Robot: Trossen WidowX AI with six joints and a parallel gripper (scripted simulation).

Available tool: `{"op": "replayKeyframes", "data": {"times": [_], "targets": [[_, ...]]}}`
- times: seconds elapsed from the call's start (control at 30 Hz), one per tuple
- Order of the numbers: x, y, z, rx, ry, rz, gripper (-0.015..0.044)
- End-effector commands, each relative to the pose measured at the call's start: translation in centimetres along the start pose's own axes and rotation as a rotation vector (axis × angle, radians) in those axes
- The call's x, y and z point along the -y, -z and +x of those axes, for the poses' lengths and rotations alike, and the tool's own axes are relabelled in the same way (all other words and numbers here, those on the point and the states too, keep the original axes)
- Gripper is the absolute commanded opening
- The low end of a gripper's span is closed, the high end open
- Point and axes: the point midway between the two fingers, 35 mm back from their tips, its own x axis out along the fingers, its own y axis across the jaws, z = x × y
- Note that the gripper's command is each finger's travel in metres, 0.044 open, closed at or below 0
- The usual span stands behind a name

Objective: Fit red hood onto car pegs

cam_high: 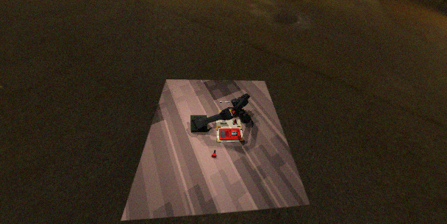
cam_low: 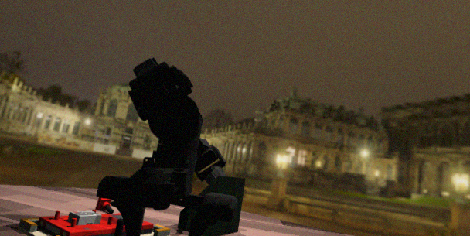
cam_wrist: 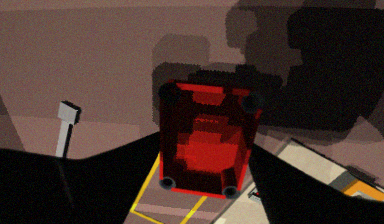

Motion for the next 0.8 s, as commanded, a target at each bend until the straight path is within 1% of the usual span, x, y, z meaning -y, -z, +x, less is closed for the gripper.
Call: {"op": "replayKeyframes", "data": {"times": [0.0,0.47,0.77], "targets": [[0.0,-0.3,-1.3,0.014,-0.007,0.009,0.0],[0.0,-0.3,-5.1,0.014,-0.009,0.009,0.0],[-0.1,-0.3,-6.5,0.014,-0.009,0.009,0.0]]}}
